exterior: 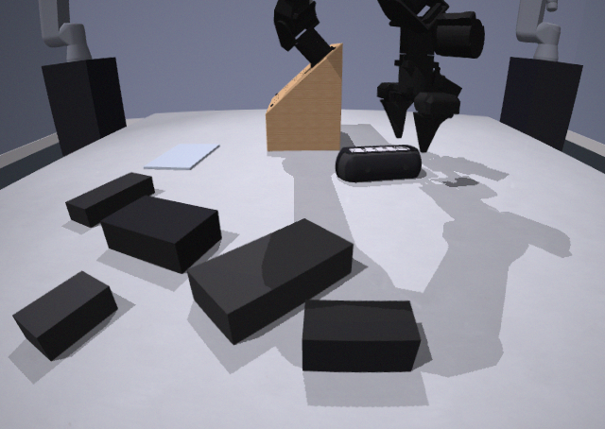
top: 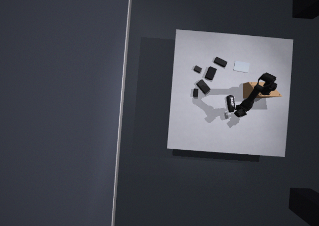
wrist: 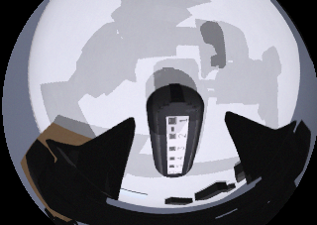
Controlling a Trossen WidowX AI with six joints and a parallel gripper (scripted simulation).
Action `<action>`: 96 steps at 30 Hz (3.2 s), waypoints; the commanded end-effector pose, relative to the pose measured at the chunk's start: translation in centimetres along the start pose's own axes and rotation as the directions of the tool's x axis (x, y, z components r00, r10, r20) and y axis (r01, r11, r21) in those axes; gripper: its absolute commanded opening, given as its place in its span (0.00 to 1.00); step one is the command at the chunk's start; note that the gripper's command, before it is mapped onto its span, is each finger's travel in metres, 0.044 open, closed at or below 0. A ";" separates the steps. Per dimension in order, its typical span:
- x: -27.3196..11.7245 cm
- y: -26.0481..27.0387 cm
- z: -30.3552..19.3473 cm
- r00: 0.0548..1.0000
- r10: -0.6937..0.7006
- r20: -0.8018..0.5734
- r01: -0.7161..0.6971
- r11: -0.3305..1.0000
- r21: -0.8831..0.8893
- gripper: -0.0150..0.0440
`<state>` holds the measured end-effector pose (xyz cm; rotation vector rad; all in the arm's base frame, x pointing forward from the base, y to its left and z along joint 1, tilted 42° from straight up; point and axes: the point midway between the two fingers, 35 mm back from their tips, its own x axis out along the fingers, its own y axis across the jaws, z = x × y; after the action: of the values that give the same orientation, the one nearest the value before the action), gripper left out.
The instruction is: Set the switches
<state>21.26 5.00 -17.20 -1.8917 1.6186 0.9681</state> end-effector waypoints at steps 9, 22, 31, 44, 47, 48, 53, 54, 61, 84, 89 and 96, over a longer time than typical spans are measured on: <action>2.2 0.3 -0.1 1.000 0.005 -0.015 -0.005 1.000 0.009 1.00; 3.4 0.4 -0.1 1.000 0.006 -0.020 -0.005 1.000 0.018 0.82; 3.4 0.4 -0.1 1.000 0.006 -0.020 -0.005 1.000 0.018 0.81; 2.9 0.4 -0.2 1.000 0.006 -0.020 -0.005 1.000 0.018 0.82; 2.7 0.4 -0.3 1.000 0.006 -0.020 -0.005 1.000 0.018 0.82; 2.6 0.4 -0.3 1.000 0.006 -0.020 -0.005 1.000 0.018 0.82; 2.2 0.4 -0.4 1.000 0.006 -0.019 -0.005 1.000 0.018 0.82; 2.2 0.4 -0.4 1.000 0.006 -0.019 -0.005 1.000 0.018 0.82; 1.6 0.4 -0.6 1.000 0.006 -0.019 -0.005 1.000 0.018 0.82; -0.1 0.4 -1.3 1.000 0.006 -0.019 -0.005 1.000 0.018 0.82; -0.5 0.4 -1.5 1.000 0.006 -0.019 -0.005 1.000 0.018 0.82; -1.0 0.4 -1.8 1.000 0.006 -0.019 -0.005 1.000 0.018 0.82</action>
<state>21.05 4.22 -15.75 -1.8872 1.6392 0.9484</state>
